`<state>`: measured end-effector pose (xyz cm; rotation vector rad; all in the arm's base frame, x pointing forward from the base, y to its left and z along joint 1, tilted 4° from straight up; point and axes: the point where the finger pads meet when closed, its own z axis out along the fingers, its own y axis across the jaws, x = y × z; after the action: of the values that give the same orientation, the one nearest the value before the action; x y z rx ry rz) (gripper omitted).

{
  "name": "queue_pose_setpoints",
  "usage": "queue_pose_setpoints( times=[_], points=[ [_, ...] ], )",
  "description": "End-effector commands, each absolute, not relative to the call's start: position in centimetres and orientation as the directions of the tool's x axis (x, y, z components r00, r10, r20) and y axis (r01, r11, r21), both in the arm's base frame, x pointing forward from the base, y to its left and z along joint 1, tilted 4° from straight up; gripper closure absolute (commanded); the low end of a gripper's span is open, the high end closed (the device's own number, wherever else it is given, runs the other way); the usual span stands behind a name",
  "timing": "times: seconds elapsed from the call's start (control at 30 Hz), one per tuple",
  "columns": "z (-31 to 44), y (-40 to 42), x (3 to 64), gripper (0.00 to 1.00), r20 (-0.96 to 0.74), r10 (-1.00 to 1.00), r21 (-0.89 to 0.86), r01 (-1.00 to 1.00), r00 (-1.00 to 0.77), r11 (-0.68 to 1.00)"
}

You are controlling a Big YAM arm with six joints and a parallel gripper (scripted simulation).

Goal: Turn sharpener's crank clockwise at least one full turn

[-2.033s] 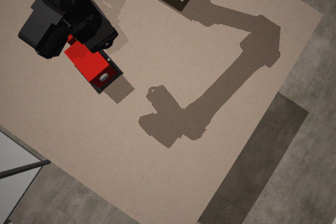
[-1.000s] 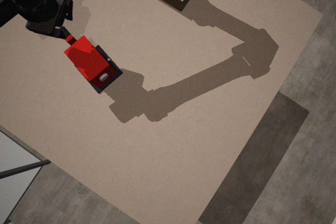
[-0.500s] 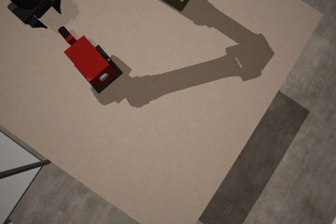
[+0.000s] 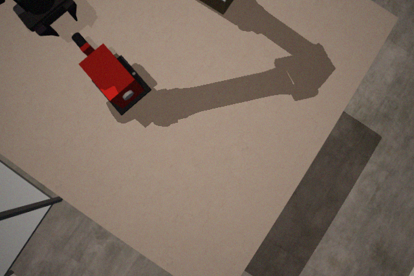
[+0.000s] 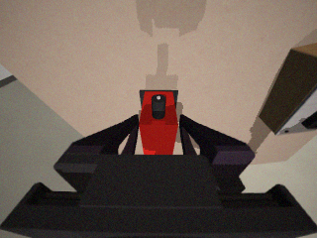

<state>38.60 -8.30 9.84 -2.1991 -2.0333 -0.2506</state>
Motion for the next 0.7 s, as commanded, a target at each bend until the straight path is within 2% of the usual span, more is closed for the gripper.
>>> queue_pose_setpoints(
  times=[0.0,0.2,0.23,0.67],
  points=[
    [8.8,-7.8,39.0,0.49,0.211,0.974,0.010,0.996,0.079,-0.083],
    [7.7,-7.7,39.0,0.49,0.211,0.974,0.010,0.996,0.079,-0.083],
    [9.3,-7.9,39.8,0.49,0.201,0.977,0.060,0.995,0.069,-0.083],
    [8.7,-8.3,39.9,0.49,0.205,0.976,0.045,0.995,0.073,-0.084]
  ],
)
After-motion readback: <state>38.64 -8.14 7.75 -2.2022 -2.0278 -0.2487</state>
